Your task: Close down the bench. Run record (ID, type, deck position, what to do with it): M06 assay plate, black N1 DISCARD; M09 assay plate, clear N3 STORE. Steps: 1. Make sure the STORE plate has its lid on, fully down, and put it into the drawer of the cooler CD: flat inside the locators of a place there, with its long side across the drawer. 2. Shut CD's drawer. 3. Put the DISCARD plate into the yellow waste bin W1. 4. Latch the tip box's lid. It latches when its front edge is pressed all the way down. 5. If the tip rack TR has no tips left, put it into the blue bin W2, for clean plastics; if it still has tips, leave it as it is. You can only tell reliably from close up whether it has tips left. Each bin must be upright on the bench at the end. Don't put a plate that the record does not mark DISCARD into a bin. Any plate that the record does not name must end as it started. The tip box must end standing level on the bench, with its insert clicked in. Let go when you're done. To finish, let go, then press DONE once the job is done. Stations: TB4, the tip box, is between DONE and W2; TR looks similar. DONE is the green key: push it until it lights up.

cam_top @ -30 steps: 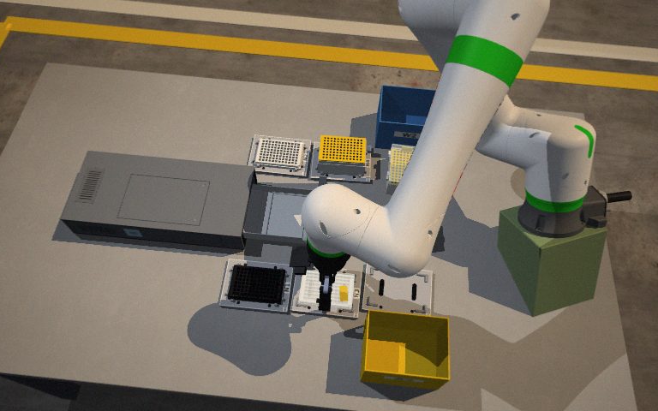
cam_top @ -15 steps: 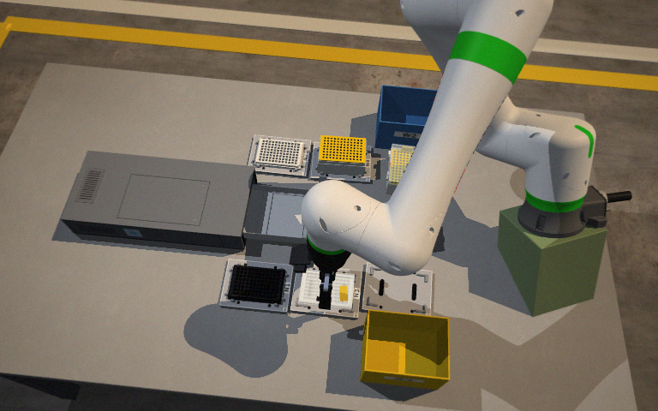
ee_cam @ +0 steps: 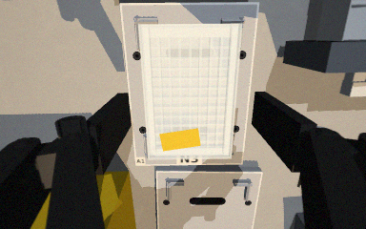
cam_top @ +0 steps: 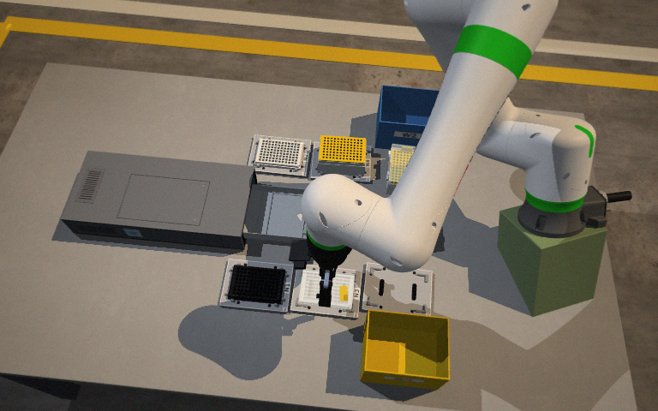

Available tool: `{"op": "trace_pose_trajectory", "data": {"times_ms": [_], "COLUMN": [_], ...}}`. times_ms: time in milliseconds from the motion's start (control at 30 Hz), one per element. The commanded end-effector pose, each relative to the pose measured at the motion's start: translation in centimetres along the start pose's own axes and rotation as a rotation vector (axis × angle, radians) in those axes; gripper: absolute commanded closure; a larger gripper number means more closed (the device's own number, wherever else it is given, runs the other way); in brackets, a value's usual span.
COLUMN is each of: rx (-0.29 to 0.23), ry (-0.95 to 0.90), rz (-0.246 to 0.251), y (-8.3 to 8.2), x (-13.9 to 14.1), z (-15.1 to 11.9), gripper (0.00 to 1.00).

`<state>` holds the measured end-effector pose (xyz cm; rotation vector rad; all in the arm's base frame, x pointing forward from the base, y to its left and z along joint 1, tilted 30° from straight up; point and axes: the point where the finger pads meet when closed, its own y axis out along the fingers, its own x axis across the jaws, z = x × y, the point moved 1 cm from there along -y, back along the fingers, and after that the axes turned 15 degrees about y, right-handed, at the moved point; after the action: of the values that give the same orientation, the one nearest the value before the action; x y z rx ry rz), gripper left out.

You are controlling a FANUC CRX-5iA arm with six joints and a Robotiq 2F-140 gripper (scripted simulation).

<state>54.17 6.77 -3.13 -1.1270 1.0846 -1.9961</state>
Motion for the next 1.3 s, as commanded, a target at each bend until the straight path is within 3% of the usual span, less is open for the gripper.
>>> {"op": "trace_pose_trajectory", "data": {"times_ms": [0, 1267], "rx": [0.001, 0.001], "ry": [0.0, 0.0], "rz": [0.001, 0.001], "y": [-0.2, -4.7], "x": [0.0, 0.0], "z": [0.0, 0.0], "gripper": [0.3, 0.3]}}
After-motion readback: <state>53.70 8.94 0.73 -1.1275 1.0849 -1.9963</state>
